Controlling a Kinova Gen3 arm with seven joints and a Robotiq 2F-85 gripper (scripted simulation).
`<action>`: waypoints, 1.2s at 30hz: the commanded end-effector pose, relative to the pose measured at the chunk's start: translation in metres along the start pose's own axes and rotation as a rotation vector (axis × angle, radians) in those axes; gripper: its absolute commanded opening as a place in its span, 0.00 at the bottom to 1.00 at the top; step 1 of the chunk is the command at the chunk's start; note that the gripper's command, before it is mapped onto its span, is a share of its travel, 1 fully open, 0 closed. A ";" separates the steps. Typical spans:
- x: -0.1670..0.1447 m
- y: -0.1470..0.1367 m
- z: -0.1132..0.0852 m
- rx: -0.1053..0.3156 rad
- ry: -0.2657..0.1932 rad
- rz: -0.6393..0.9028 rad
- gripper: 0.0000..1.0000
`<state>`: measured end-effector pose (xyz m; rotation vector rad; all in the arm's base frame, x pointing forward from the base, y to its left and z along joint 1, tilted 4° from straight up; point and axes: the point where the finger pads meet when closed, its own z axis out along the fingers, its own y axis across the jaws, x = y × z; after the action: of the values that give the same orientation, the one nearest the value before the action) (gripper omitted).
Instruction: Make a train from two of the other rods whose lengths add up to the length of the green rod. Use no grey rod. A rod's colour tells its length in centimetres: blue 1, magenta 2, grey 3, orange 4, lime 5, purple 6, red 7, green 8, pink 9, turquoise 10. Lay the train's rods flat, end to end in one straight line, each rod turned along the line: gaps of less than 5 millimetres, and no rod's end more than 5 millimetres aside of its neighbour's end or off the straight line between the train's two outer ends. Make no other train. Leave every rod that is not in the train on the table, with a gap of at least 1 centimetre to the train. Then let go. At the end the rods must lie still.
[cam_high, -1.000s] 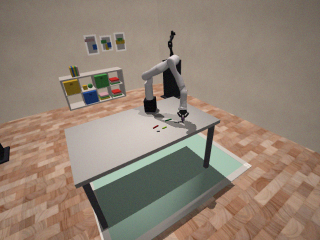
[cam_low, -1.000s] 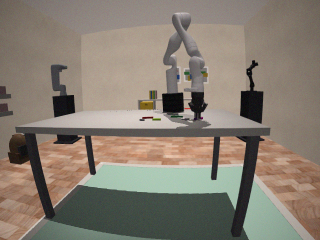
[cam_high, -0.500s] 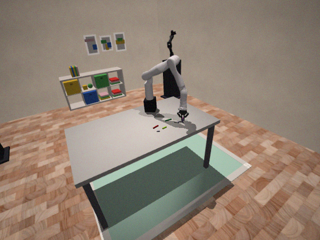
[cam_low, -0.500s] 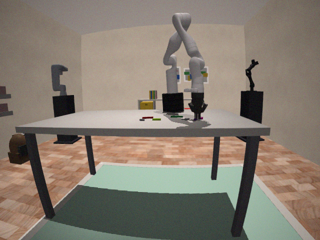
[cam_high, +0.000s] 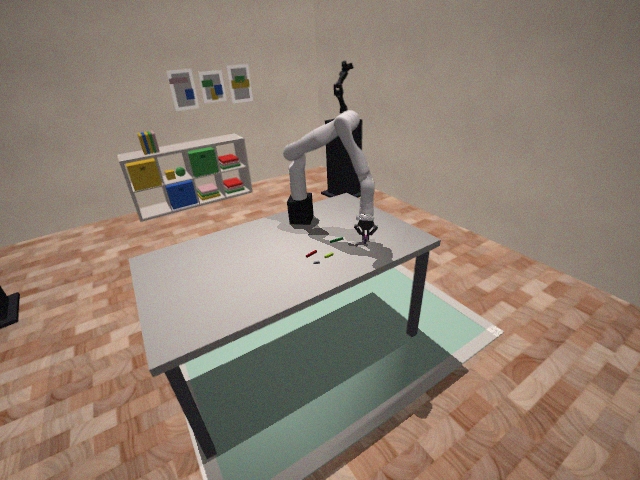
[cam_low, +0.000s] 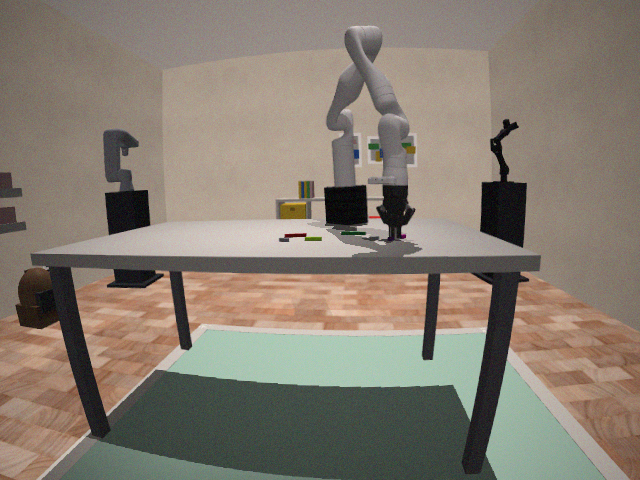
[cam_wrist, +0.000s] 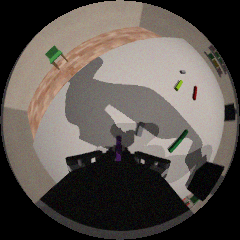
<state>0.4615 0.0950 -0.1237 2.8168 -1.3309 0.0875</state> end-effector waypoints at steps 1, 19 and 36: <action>0.000 -0.001 -0.001 0.002 0.001 0.000 0.05; 0.000 -0.001 -0.001 0.002 0.001 0.000 0.16; 0.000 -0.001 -0.001 0.002 0.001 0.000 0.24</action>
<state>0.4615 0.0950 -0.1236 2.8168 -1.3309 0.0875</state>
